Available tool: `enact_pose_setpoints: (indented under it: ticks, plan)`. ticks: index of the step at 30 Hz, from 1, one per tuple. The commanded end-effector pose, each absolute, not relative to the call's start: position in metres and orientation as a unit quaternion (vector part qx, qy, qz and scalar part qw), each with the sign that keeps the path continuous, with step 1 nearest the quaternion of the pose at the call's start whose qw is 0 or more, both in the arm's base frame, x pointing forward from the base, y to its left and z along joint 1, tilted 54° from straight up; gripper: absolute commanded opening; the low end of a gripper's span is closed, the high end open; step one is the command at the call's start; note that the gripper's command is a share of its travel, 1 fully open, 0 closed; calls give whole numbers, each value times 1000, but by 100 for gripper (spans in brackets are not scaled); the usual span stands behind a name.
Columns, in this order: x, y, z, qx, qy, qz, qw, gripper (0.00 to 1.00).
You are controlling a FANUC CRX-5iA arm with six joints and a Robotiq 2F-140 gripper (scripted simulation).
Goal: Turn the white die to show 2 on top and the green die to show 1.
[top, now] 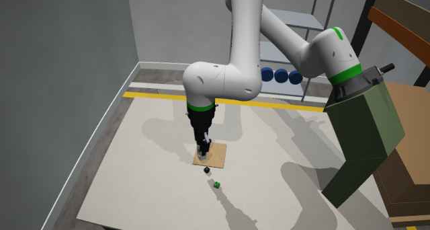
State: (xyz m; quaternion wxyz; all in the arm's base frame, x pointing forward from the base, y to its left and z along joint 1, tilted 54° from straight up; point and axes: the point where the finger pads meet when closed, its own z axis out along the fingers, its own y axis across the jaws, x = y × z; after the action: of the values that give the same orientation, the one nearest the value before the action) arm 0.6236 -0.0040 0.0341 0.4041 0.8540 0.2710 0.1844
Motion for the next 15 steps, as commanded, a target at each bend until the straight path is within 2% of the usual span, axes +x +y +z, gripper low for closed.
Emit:
enact_pose_setpoints:
  ticks: [1, 15]
  plan:
    - [625, 3, 29, 833, 336, 145, 415, 9]
    - [627, 21, 13, 742, 505, 54, 438, 9]
